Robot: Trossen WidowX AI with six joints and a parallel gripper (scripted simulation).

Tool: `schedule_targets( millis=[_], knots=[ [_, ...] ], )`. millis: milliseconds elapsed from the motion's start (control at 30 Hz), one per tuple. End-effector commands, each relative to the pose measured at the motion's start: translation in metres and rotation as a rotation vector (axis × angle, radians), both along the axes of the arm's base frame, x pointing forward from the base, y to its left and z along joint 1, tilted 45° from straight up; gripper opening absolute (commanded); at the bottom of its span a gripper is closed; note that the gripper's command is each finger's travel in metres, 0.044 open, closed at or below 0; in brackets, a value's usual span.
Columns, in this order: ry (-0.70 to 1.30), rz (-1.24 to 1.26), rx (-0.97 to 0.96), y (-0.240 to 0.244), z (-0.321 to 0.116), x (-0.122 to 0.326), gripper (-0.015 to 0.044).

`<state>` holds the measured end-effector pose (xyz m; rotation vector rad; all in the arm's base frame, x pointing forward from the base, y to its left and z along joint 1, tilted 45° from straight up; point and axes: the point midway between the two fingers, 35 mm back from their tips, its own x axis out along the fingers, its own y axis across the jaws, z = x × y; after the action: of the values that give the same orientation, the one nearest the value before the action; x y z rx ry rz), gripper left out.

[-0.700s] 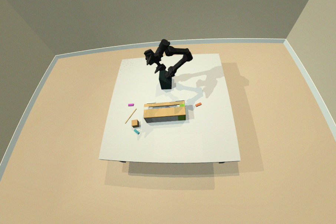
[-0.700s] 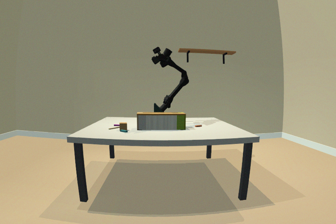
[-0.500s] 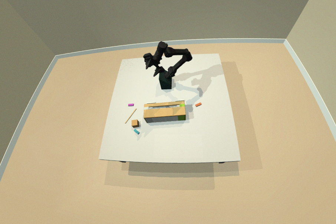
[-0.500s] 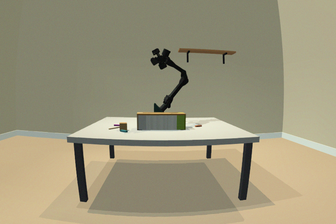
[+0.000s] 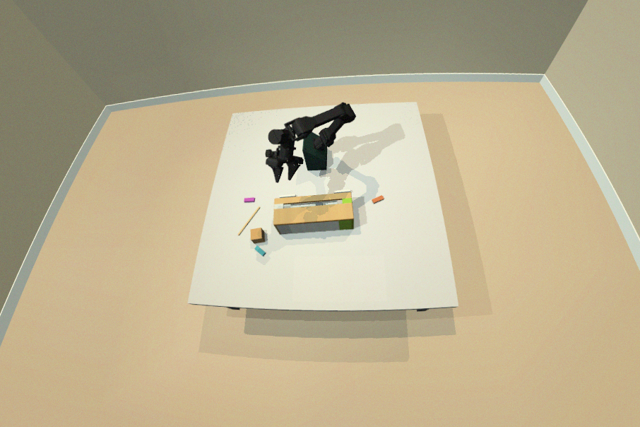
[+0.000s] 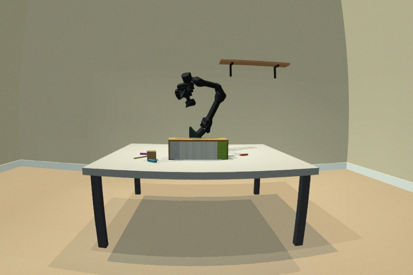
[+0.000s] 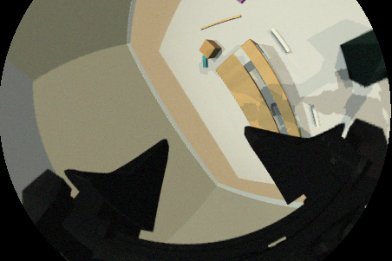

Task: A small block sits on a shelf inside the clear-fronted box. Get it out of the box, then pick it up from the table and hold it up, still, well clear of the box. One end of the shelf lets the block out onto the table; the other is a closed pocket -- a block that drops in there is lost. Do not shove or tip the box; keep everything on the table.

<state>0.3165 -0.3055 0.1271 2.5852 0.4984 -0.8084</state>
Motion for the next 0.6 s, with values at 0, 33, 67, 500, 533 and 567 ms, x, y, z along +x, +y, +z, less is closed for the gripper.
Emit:
schedule_targets(
  millis=[0,33,67,500,533,567],
  knots=[
    [0.081,0.331,0.027,0.058,-0.049,0.009,0.04],
    [0.088,0.384,0.037,0.068,-0.055,0.008,0.04],
    [0.094,0.439,0.049,0.079,-0.062,0.008,0.04],
    [0.03,1.026,0.259,0.188,-0.098,-0.013,0.04],
    [0.03,1.026,0.259,0.188,-0.098,-0.013,0.04],
    [0.03,1.026,0.259,0.188,-0.098,-0.013,0.04]
  ],
)
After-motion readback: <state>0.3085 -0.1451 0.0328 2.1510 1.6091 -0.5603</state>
